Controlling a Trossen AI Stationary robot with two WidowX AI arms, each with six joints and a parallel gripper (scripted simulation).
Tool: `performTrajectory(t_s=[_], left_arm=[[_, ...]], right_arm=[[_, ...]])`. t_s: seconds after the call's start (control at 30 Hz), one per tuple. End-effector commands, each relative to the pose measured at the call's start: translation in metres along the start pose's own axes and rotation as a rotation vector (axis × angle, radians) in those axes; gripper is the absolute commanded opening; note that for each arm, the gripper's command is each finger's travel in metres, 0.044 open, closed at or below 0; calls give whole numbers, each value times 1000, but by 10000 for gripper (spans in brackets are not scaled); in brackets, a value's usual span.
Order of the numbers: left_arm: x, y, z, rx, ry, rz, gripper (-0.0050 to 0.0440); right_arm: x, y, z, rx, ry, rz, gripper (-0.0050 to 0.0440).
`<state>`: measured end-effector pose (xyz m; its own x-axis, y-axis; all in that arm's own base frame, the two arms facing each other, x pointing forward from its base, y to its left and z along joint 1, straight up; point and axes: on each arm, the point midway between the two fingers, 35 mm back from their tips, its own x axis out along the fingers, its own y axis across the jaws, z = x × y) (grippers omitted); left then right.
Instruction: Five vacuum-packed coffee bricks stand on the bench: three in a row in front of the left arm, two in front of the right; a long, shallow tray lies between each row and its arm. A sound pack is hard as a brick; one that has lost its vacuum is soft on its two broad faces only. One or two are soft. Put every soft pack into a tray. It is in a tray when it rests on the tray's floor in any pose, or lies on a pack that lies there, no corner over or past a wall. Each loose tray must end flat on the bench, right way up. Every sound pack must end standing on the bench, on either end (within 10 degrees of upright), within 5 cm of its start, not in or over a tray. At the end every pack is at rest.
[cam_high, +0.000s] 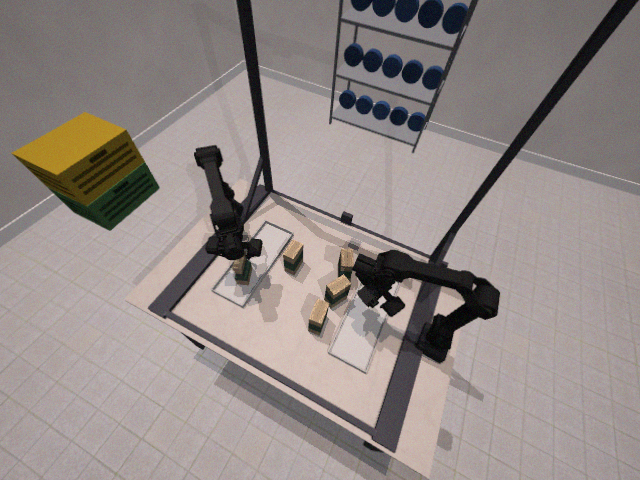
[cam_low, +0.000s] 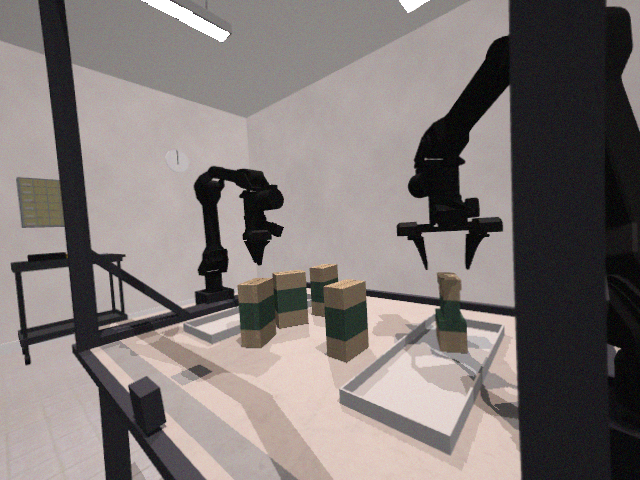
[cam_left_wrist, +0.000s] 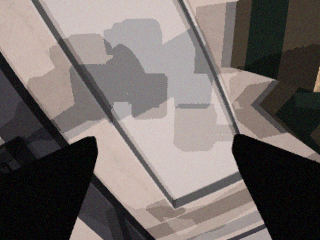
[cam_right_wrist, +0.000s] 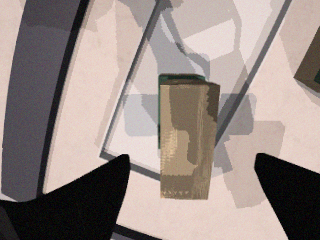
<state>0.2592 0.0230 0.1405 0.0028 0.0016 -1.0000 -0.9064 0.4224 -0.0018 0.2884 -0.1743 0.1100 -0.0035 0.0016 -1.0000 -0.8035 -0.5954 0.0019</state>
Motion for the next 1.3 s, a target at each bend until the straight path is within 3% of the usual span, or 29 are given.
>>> performTrajectory(t_s=[0.0,0.17,0.27,0.63,0.7,1.03,1.17,1.27], left_arm=[[-3,1,0,5,-7,-15,355],[-3,1,0,5,-7,-15,355],[-4,-9,23,-115,-8,-16,355],[-6,-44,107,-555,-9,-20,355],[-6,-44,107,-555,-9,-20,355],[-8,-76,183,-611,-12,-23,355],[-8,-76,184,-611,-12,-23,355],[-8,-76,184,-611,-12,-23,355]], right_arm=[[-8,-1,-2,-4,25,-11,360],[-8,-1,-2,-4,25,-11,360],[-8,-1,-2,-4,25,-11,360],[-8,-88,27,431,19,-21,360],[-8,-88,27,431,19,-21,360],[-9,-168,53,431,16,-26,360],[-9,-199,63,431,14,-28,360],[-9,-200,63,431,14,-28,360]])
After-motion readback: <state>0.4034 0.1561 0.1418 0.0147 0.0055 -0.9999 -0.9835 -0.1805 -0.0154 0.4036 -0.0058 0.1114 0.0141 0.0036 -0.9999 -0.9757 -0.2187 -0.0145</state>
